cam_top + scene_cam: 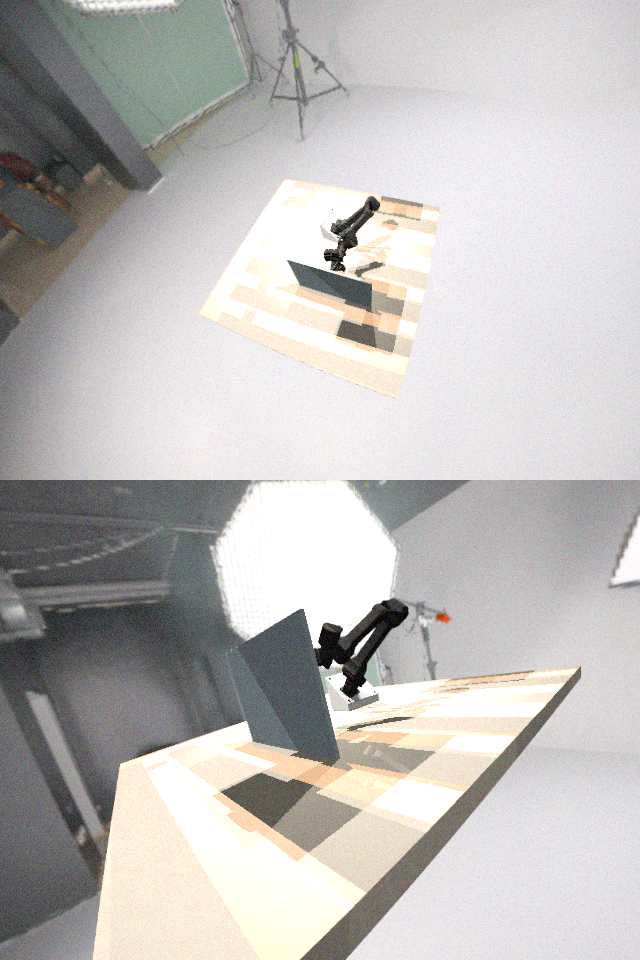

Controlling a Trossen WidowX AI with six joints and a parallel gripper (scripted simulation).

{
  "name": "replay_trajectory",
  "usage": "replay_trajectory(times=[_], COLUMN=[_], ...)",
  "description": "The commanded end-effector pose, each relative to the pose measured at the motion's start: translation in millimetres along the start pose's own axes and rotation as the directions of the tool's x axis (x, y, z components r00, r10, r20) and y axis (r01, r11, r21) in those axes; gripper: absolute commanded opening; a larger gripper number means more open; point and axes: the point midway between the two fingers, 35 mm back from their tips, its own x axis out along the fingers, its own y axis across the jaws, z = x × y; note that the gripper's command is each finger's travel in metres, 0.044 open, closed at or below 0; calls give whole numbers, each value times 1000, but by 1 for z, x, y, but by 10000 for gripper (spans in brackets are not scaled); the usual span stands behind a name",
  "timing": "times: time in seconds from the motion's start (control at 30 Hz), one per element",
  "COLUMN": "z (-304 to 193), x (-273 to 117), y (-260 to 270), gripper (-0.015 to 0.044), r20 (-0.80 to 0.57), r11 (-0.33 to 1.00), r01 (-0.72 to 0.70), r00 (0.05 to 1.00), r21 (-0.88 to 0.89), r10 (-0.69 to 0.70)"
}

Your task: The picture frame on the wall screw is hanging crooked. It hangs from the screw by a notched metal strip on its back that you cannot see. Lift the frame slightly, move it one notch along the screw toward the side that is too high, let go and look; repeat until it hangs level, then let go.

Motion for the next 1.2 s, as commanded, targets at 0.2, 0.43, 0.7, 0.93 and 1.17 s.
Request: replay_trajectory(times=[0.2,0.43,0.7,0.93,1.17], z=[0,0,0,0,0], x=[0,0,0,0,0], y=[0,-1,-1,-1,0], gripper=[0,0,0,0,53], r20=[0,0,1,1,0], r11=[999,995,990,985,984], r01=[0,0,0,0,0], r00=[1000,1000,1000,1000,1000], r21=[-35,-103,-139,-175,-179], r10=[0,0,0,0,0])
